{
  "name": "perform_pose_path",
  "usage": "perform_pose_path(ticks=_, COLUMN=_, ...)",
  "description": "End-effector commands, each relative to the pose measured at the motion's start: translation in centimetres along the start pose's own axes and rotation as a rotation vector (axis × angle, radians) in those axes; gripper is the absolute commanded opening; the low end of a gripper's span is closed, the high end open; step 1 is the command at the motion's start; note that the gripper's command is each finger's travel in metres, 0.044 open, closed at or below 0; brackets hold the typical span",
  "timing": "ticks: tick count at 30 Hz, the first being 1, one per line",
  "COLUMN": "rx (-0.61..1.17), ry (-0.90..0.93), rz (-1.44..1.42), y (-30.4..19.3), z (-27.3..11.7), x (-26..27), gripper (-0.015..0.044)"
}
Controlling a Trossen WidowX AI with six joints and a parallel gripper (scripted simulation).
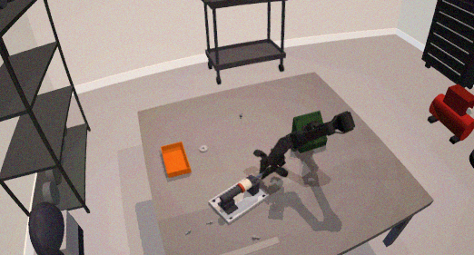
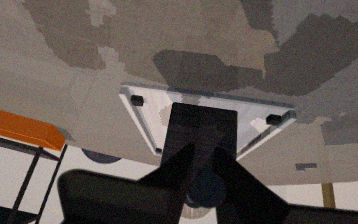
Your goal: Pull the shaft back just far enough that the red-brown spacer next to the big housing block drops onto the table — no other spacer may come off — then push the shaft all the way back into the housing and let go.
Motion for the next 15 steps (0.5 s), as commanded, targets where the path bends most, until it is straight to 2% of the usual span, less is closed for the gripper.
perform_pose_path(ticks=1, rx=0.000, ry=-0.003, rz=-0.003, y=0.06, z=-0.10, x=-0.07, gripper=0.0000)
perform_pose_path(ticks=15, rx=0.000, ry=-0.003, rz=-0.003, y=0.17, z=-0.20, x=-0.05, gripper=0.0000)
Point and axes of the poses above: the point midway between the two fingers, 35 mm back from their tips, its own z axis out along the fingers, its own x axis across the jaws, y = z × x, the point moved 3 cm from there along -z, back along the fingers, and after that the axes turned 5 degrees about z, right-handed, at the moved point
